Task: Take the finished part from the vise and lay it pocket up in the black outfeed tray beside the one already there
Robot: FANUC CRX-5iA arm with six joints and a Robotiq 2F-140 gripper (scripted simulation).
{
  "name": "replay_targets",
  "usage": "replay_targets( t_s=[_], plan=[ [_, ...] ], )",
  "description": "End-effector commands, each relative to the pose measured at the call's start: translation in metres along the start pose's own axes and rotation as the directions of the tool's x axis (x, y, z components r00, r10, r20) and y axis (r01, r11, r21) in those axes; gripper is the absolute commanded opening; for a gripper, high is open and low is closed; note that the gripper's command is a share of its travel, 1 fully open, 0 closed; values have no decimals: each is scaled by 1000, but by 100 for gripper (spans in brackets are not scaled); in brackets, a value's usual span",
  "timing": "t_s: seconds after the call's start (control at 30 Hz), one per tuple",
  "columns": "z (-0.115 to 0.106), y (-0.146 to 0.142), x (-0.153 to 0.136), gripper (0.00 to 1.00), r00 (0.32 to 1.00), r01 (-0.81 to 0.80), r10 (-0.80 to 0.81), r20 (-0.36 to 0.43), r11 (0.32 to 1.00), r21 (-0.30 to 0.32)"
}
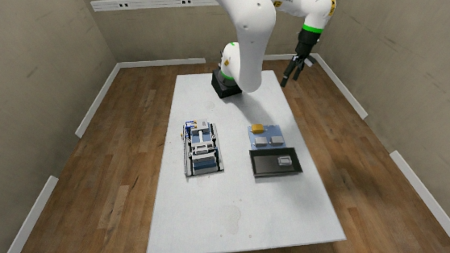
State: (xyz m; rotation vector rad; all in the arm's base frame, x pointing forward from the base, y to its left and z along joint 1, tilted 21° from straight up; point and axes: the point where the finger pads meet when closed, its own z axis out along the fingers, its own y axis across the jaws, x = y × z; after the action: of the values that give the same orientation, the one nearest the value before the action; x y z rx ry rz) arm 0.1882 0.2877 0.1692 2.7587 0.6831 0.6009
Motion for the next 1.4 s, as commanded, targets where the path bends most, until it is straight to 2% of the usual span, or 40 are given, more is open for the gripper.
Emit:
replay_targets(
  t_s=[0.0,0.07,0.13,0.27,0.33,0.43,0.5,0.57,0.63,0.7,0.83,0.87,1.13,1.2,1.23,1.37],
  plan=[
    [5,23,25,100,994,-37,39,102,999,-23],
    [5,23,25,100,994,-37,39,102,999,-23],
    [10,42,42,100,984,-70,73,161,997,-27],
    [15,64,59,100,970,-105,108,217,994,-26],
    [16,64,59,100,970,-106,109,219,994,-26],
    [22,90,78,100,951,-146,145,273,989,-19],
    [22,90,78,100,951,-146,146,273,989,-19],
    [28,112,91,100,935,-178,173,311,984,-11],
    [28,112,91,100,935,-178,173,311,984,-11],
    [34,136,104,100,918,-212,199,344,977,0],
    [38,154,113,100,906,-236,217,365,972,9],
    [42,169,119,100,896,-255,230,379,967,16],
    [55,227,137,100,864,-326,277,420,944,46],
    [55,227,137,100,864,-326,277,420,944,46],
    [59,249,142,100,854,-350,293,429,935,58],
    [65,278,147,100,842,-381,313,439,922,72]
  ],
)
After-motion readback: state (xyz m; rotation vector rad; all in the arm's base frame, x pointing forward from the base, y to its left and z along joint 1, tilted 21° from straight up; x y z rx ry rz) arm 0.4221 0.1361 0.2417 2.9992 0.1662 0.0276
